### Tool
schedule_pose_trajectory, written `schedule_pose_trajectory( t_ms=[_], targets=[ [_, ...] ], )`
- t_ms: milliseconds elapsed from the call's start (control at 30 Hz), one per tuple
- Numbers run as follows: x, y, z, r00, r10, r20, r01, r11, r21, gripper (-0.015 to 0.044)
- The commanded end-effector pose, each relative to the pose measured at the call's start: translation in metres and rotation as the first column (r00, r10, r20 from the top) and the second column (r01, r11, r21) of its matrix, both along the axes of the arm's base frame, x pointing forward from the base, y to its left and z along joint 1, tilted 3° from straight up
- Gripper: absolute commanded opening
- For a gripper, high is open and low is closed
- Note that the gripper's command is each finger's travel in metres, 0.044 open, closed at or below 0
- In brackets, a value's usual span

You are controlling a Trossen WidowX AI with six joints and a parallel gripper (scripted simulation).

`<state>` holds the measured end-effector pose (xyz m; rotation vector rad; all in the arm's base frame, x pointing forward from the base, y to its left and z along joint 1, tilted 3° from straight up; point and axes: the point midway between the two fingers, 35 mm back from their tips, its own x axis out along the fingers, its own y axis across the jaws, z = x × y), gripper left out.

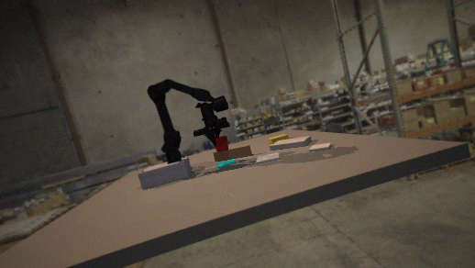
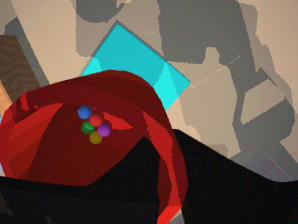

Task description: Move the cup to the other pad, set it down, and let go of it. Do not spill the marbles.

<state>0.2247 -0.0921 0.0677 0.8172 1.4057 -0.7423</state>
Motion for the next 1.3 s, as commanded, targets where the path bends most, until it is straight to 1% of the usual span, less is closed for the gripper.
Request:
schedule_pose_trajectory(
  t_ms=[0,1267],
  targets=[
    [-0.001,0.001,-0.008,1.000,0.004,-0.009,-0.004,1.000,0.008,0.0000],
    [-0.003,0.001,-0.060,1.000,0.004,-0.009,-0.004,1.000,0.008,0.0000]
  ],
)
